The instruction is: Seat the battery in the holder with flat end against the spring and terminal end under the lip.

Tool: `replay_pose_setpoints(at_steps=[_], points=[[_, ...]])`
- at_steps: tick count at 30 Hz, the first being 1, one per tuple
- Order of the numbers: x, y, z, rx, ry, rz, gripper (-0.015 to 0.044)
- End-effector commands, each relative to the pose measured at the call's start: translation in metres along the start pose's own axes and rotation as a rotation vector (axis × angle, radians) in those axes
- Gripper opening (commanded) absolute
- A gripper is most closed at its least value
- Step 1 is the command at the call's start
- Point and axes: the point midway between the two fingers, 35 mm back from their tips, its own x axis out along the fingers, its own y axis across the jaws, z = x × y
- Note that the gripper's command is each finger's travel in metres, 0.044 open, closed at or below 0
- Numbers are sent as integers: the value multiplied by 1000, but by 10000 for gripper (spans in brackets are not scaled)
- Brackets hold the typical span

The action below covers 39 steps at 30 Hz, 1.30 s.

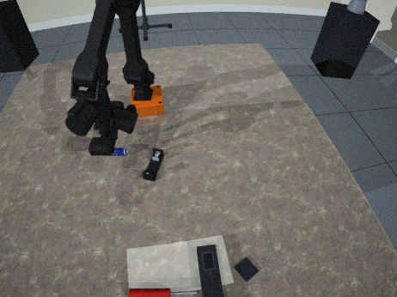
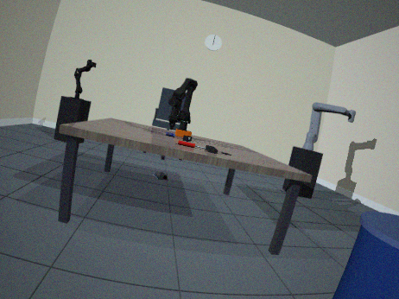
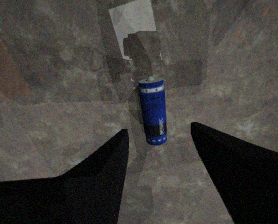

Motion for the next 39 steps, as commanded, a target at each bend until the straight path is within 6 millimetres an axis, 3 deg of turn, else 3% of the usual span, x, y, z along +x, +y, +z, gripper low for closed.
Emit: replay_pose_setpoints(at_steps=[1, 25, 30, 39], points=[[7, 0, 0, -7, -3, 2, 237], [43, 1, 1, -7, -3, 2, 237], [43, 1, 1, -7, -3, 2, 106], [43, 1, 1, -7, -3, 2, 75]])
